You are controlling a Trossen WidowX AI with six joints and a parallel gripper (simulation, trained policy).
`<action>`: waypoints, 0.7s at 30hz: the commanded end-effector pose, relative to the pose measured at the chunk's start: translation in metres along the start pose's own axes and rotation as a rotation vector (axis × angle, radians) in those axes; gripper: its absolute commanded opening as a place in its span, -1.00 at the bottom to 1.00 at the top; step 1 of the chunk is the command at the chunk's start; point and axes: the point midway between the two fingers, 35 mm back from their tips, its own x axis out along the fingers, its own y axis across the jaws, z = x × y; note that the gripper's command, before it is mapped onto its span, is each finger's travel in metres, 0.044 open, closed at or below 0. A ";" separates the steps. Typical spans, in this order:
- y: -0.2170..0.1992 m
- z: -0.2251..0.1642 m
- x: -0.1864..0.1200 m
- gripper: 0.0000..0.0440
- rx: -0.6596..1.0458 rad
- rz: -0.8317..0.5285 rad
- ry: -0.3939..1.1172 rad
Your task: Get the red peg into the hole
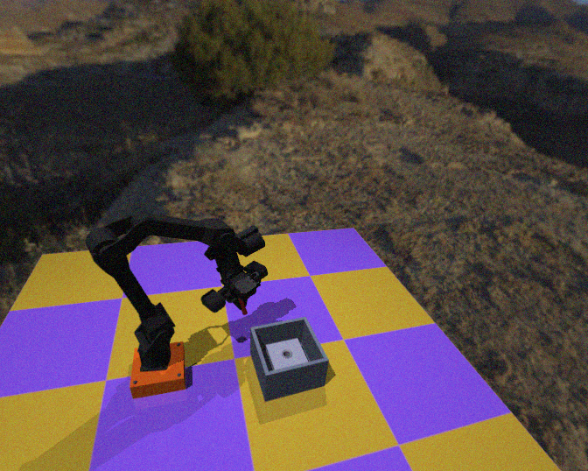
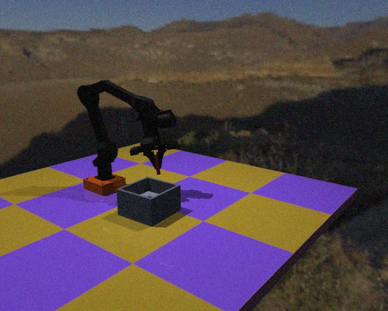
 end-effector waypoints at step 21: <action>0.015 0.101 -0.010 -1.00 0.074 0.011 -0.140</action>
